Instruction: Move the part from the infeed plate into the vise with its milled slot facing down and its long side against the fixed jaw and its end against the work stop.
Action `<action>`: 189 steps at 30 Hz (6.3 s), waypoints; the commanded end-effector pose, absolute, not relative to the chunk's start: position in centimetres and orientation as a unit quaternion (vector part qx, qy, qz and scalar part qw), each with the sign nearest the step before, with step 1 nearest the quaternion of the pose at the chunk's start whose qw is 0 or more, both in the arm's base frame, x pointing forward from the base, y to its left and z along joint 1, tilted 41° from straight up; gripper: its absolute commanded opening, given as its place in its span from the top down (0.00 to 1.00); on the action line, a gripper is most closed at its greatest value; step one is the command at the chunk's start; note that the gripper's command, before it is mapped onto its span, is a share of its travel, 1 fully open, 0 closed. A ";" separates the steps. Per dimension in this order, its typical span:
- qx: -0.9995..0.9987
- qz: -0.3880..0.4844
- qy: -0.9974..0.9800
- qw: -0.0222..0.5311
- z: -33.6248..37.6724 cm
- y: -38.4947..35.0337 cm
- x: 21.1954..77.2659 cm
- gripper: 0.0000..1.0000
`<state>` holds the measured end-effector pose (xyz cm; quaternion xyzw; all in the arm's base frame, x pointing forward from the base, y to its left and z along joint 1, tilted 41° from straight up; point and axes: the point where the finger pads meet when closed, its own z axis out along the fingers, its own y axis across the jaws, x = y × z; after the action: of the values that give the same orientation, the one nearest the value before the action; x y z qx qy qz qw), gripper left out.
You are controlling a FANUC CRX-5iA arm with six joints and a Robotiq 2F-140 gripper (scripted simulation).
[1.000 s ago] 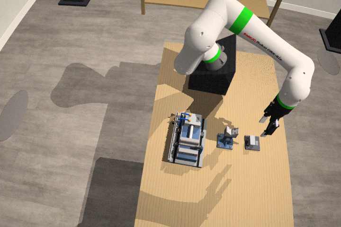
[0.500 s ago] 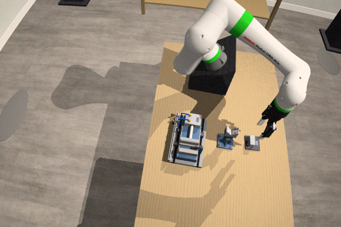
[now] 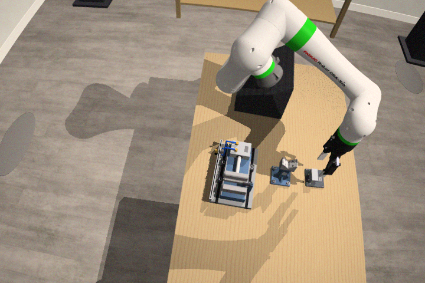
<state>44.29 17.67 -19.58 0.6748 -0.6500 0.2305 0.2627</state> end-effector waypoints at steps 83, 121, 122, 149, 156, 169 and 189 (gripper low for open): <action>0.675 0.231 -0.650 0.262 -26.9 11.4 44.0 0.49; 0.675 0.231 -0.650 0.262 -26.9 11.4 44.0 1.00; 0.675 0.231 -0.650 0.262 -26.9 11.4 44.0 1.00; 0.675 0.231 -0.650 0.262 -26.9 11.4 44.0 1.00; 0.675 0.231 -0.650 0.262 -26.8 11.4 44.0 1.00; 0.675 0.231 -0.650 0.262 -25.6 12.5 44.1 1.00; 0.675 0.231 -0.650 0.262 -21.3 16.2 44.3 1.00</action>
<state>44.21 15.69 -21.89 0.6749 -0.6500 0.2305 0.2625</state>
